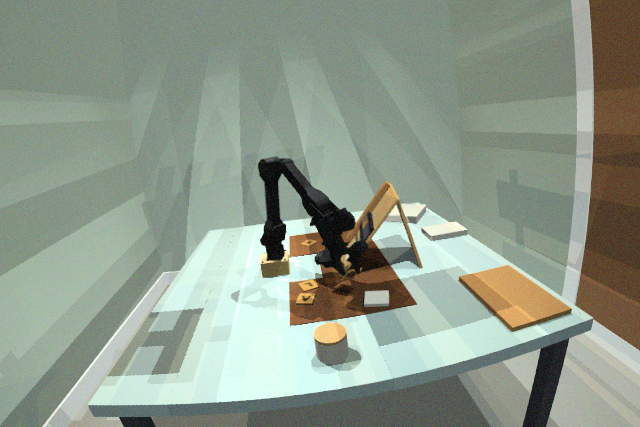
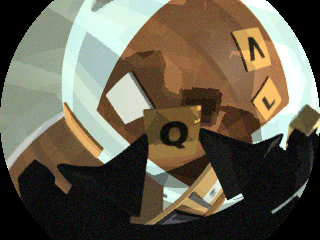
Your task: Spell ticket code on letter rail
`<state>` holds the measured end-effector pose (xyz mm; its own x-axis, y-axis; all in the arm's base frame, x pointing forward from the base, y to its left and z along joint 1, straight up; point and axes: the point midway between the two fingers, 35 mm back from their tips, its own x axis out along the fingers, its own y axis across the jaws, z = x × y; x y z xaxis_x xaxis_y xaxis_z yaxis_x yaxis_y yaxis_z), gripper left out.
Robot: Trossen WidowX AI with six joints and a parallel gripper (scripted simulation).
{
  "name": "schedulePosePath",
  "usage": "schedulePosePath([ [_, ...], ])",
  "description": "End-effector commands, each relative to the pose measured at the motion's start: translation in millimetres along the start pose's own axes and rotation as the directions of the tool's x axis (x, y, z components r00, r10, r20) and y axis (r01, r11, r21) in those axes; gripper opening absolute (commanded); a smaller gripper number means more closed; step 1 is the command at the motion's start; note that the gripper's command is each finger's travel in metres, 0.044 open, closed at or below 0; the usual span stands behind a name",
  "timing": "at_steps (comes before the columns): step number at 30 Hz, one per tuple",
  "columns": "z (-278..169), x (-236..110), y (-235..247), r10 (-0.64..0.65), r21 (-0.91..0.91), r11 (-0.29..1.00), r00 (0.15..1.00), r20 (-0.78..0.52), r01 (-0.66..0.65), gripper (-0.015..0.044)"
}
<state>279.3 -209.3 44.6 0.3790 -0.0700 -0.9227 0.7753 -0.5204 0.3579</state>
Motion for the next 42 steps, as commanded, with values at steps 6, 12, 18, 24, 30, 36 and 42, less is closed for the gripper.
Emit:
schedulePosePath([
  [6, -6.8, -5.9, 9.5, 0.075, -0.309, 0.947, 0.996, -0.040, -0.084, 0.0000],
  [12, -10.8, -10.1, 15.9, 0.120, -0.483, 0.865, 0.991, -0.064, -0.136, 0.0000],
  [18, -14.8, -14.7, 22.0, 0.164, -0.639, 0.747, 0.983, -0.088, -0.182, 0.0000],
  [24, -19.0, -19.8, 27.9, 0.207, -0.771, 0.599, 0.972, -0.112, -0.216, 0.0000],
  [30, -23.2, -25.2, 33.6, 0.249, -0.873, 0.427, 0.959, -0.136, -0.235, 0.0000],
  [36, -27.4, -31.0, 38.9, 0.290, -0.943, 0.237, 0.943, -0.161, -0.234, 0.0000],
  [42, -31.8, -37.2, 44.0, 0.329, -0.977, 0.040, 0.926, -0.186, -0.210, 0.0000],
])
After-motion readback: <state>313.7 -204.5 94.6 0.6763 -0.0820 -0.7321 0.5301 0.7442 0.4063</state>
